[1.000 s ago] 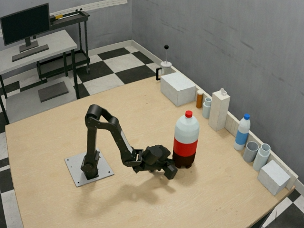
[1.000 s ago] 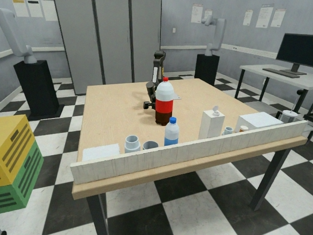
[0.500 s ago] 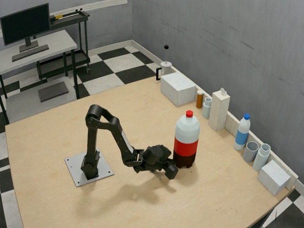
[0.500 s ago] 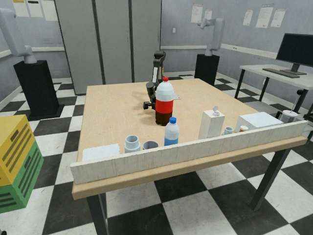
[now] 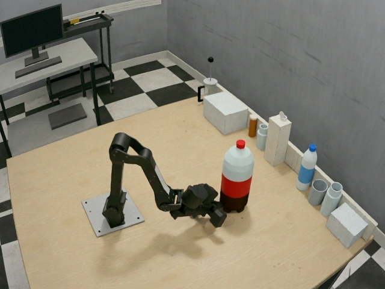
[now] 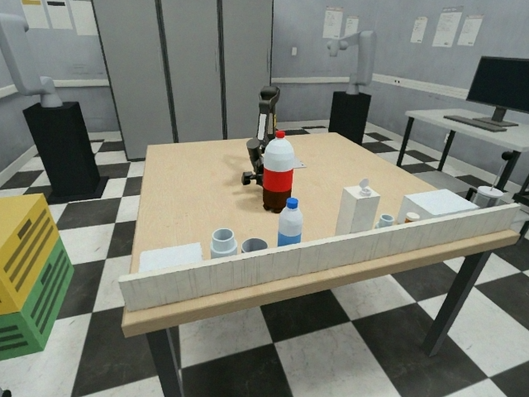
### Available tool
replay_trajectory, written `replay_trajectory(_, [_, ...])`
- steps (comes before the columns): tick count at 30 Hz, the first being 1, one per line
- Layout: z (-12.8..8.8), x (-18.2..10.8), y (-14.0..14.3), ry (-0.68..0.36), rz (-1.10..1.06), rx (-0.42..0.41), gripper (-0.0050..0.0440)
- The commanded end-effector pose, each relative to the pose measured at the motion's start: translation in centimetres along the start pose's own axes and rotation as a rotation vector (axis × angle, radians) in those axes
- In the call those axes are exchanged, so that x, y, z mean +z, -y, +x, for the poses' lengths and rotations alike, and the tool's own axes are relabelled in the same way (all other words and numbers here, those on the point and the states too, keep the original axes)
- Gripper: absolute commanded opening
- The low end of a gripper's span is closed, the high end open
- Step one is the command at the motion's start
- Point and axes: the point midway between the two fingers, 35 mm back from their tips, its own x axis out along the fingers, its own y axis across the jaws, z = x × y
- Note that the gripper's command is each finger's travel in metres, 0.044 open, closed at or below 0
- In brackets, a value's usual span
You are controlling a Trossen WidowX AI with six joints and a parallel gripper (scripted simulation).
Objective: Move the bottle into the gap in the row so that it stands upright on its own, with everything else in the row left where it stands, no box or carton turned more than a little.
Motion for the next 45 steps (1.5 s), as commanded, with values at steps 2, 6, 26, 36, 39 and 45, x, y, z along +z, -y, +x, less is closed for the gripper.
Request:
replay_trajectory(2, [0.4, 0.8, 0.2, 0.015, -0.009, -0.002, -0.005])
replay_trajectory(6, [0.4, 0.9, 0.3, 0.015, -0.009, -0.001, -0.005])
replay_trajectory(26, [1.6, 1.4, 0.9, 0.015, -0.013, -0.002, -0.005])
replay_trajectory(36, [1.8, 1.5, 0.9, 0.015, -0.011, -0.001, -0.005])
replay_trajectory(39, [1.9, 1.6, 0.9, 0.016, -0.011, -0.001, -0.005])
replay_trajectory(45, [2.0, 1.6, 1.0, 0.016, -0.009, -0.001, -0.005])
